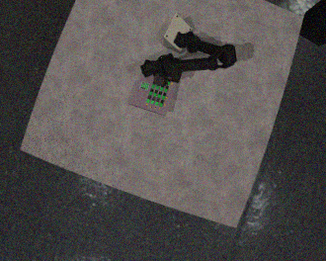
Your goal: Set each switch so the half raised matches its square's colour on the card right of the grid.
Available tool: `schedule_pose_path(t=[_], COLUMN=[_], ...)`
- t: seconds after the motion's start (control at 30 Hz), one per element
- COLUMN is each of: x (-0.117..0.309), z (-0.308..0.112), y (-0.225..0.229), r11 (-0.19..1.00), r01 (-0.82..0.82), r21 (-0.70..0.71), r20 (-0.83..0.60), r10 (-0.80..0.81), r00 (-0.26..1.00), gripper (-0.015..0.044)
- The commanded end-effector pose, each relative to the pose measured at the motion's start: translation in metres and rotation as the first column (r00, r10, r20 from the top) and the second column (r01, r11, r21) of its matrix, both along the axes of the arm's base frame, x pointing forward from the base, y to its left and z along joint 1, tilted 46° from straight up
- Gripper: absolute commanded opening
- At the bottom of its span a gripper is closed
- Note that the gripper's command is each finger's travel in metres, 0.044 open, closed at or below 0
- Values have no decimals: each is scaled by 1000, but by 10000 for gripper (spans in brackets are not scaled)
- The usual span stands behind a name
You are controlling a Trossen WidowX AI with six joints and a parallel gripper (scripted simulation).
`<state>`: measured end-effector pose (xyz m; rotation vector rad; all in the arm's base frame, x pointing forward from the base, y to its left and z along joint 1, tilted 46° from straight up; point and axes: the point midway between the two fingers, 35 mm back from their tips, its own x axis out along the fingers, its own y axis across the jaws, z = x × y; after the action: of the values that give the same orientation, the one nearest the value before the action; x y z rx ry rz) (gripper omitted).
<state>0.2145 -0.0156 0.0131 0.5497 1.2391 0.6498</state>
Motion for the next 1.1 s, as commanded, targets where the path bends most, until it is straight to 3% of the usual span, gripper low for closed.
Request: schedule_pose_path(t=[0.0, 0.87, 1.07], x=[0, 1, -7], z=[-1, -3, 35], y=[1, 4, -38], r11=[1000, 1000, 1000], r01=[4, 4, -11], r21=[6, 6, -2], r20=[-3, -3, -21], r10=[-4, -4, 11], r00=[1000, 1000, 1000], gripper=[0, 0, 0])
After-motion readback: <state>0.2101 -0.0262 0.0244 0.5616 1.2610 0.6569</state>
